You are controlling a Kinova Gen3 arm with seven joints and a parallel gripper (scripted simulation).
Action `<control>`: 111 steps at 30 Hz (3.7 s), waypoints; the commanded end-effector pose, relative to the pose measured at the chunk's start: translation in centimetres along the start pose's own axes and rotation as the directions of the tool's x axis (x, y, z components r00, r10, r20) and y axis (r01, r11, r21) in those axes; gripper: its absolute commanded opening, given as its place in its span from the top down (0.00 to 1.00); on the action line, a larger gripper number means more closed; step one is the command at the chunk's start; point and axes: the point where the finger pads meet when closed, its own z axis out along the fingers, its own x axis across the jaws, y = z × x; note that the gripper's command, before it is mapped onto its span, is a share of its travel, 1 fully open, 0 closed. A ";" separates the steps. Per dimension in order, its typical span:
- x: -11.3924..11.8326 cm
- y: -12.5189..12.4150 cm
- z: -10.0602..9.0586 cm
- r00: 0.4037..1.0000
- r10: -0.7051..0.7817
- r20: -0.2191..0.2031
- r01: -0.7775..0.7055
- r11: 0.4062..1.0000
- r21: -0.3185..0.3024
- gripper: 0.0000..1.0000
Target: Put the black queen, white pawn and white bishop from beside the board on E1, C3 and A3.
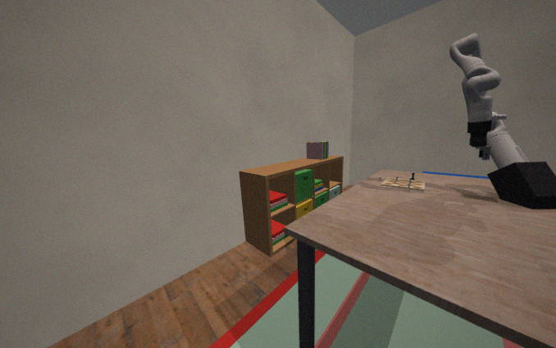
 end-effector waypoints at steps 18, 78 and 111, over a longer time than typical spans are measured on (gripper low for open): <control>0.0 0.0 0.0 1.000 0.000 -0.001 0.000 1.000 0.000 0.00; 15.5 22.8 1.0 0.635 -0.693 0.343 0.704 0.701 0.115 0.00; 14.8 36.7 9.6 0.115 -0.964 0.240 0.756 0.241 0.608 0.00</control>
